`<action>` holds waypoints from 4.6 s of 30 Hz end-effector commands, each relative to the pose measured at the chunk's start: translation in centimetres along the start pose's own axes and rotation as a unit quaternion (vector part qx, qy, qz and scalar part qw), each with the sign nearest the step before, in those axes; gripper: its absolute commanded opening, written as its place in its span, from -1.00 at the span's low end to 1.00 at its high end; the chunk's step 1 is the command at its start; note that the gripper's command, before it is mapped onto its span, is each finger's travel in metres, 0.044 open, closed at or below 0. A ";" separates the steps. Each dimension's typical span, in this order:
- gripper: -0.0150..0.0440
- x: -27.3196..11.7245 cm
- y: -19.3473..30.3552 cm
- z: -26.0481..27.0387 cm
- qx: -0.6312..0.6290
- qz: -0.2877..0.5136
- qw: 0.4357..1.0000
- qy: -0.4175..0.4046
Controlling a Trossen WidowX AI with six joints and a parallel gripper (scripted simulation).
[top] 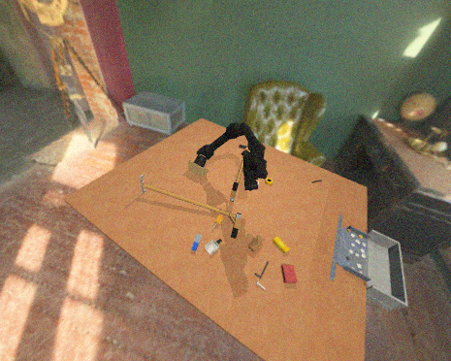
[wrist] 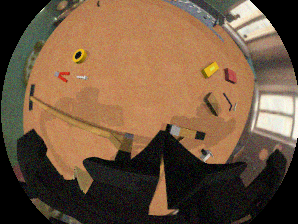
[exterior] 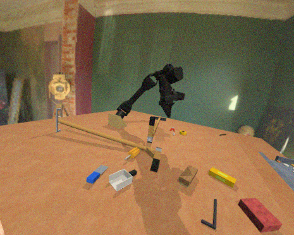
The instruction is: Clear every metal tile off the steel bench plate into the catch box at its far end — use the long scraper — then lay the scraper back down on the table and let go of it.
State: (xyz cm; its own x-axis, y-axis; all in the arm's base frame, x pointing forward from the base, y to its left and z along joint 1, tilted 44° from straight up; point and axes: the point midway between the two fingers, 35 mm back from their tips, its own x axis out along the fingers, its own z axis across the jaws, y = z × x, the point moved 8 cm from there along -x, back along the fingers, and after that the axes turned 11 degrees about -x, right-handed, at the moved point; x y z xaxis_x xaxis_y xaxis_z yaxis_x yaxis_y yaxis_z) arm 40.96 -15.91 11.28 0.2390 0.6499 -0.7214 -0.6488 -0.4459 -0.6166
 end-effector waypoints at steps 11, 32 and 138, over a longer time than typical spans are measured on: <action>-0.49 -1.5 -1.9 5.2 -0.109 0.010 0.994 -0.022; -0.49 -2.9 -3.1 13.1 -0.265 0.015 0.962 -0.059; -0.49 6.6 1.8 32.1 -0.613 -0.006 0.774 -0.157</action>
State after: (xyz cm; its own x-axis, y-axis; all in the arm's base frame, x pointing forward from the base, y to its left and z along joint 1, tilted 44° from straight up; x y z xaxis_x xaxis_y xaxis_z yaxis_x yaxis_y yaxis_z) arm 18.41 6.93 15.81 -0.0727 0.6862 -0.7238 0.5697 -0.5671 -0.5948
